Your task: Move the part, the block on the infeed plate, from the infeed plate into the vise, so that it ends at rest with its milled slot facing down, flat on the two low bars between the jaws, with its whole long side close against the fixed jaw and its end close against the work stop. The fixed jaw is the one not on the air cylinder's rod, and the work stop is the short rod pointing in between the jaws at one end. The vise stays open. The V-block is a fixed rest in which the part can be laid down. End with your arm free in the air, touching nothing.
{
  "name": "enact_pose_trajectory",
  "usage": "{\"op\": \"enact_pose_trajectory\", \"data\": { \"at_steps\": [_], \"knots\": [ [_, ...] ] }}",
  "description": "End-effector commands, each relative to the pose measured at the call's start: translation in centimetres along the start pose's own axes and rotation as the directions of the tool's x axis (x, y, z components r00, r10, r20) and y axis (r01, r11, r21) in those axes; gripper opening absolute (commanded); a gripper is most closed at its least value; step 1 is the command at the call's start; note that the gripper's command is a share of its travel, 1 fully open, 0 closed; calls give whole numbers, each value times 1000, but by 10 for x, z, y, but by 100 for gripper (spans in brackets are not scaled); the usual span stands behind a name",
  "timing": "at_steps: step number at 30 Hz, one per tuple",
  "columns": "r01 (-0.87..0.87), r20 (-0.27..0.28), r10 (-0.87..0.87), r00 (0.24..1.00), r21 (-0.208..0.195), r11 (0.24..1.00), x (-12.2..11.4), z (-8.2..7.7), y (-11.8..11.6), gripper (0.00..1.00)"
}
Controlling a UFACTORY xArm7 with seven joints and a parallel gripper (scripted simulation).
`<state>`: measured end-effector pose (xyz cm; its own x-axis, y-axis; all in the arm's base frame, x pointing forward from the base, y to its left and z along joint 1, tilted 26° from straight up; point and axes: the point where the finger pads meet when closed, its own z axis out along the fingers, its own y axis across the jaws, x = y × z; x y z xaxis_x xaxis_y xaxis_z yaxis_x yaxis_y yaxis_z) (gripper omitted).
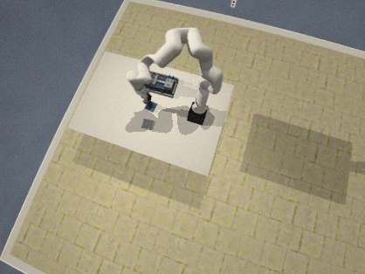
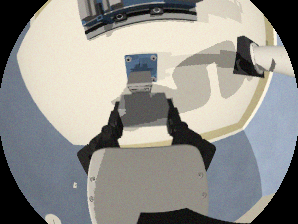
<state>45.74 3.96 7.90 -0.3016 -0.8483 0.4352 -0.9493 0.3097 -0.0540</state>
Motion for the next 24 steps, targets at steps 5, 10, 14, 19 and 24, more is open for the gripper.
{"op": "enact_pose_trajectory", "data": {
  "at_steps": [5, 10, 14, 19, 24],
  "knots": [
    [0, 3, 0, 1000, 3, 1000, -1, -2, -1, 0],
    [0, 3, 0, 1000, 3, 1000, -1, -4, -1, 0],
    [0, 3, 0, 1000, 3, 1000, -1, -7, -1, 0],
    [0, 3, 0, 1000, 3, 1000, -1, -12, -1, 0],
    [0, 3, 0, 1000, 3, 1000, -1, -16, -1, 0]
  ]
}}
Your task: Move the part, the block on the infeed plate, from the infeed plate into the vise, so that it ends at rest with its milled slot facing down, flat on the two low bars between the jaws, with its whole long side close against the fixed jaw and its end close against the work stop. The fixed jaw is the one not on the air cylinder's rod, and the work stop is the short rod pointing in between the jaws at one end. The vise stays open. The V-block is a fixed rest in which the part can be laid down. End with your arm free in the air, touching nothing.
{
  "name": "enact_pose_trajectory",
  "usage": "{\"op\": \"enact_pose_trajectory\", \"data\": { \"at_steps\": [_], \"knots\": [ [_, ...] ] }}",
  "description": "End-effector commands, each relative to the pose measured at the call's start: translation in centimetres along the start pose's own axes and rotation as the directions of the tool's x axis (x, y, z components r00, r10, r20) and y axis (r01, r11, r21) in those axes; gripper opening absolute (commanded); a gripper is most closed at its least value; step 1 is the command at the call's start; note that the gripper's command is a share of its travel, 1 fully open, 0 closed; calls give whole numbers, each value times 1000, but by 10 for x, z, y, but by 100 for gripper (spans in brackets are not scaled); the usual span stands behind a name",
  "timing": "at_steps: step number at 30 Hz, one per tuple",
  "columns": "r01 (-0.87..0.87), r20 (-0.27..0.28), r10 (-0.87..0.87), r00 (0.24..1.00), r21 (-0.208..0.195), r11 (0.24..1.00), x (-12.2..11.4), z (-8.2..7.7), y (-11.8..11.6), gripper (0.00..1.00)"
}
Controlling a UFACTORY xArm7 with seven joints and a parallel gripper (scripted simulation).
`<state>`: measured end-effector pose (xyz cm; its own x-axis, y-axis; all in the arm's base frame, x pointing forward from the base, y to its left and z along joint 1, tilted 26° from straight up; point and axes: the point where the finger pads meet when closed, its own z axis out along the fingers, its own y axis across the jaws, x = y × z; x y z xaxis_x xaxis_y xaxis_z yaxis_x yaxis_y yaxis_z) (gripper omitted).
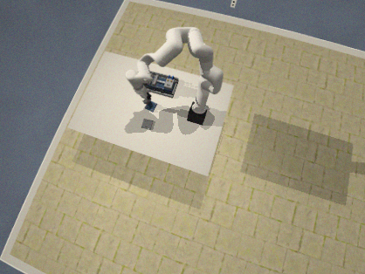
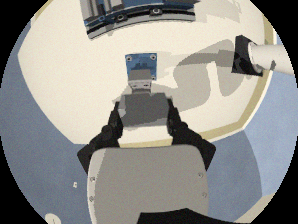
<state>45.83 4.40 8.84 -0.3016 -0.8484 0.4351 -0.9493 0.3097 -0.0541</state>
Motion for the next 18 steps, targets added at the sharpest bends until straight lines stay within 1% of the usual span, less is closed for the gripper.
{"op": "enact_pose_trajectory", "data": {
  "at_steps": [1, 12, 14, 18],
  "knots": [
    [0, 3, 0, 1000, 3, 1000, -1, -7, -1, 0],
    [0, 3, 0, 1000, 3, 1000, -1, -24, -1, 0],
    [0, 3, 0, 1000, 3, 1000, -1, -24, -1, 0],
    [0, 3, 0, 1000, 3, 1000, -1, -30, -1, 0]
  ]
}}
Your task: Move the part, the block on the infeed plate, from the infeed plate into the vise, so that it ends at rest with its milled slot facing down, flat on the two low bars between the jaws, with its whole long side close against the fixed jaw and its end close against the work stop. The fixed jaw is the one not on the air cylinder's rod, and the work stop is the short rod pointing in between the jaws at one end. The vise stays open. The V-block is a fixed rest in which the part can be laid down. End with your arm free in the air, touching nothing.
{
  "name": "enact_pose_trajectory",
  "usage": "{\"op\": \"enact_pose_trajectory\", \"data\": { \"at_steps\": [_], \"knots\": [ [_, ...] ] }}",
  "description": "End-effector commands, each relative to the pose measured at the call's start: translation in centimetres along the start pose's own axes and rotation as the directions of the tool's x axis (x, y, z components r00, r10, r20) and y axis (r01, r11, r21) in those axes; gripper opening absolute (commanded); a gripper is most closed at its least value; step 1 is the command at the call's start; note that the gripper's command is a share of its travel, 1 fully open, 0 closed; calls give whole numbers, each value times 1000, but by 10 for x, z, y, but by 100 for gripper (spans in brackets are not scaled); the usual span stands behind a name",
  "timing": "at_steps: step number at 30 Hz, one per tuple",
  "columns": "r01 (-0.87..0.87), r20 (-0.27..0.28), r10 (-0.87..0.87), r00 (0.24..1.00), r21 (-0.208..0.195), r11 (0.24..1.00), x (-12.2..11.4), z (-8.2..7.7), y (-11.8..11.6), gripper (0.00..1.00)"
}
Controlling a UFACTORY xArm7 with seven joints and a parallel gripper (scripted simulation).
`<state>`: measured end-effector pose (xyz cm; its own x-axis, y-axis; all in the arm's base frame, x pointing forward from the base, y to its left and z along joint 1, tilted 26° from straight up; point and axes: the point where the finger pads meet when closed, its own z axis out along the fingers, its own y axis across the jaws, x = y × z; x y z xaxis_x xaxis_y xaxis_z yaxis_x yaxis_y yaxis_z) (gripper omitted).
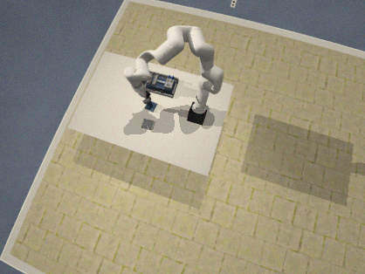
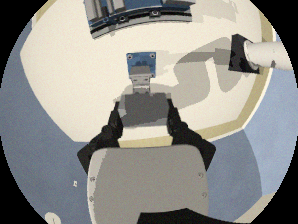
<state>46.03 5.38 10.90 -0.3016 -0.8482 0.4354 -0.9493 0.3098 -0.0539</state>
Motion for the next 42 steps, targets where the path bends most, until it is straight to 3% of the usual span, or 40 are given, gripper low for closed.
{"op": "enact_pose_trajectory", "data": {
  "at_steps": [1, 17, 42],
  "knots": [
    [0, 3, 0, 1000, 4, 1000, -1, -8, -1, 0],
    [0, 3, 0, 1000, 4, 1000, -1, -18, -1, 0],
    [-21, 4, 21, 1000, -3, 1000, 2, -17, -2, 0]
  ]
}}
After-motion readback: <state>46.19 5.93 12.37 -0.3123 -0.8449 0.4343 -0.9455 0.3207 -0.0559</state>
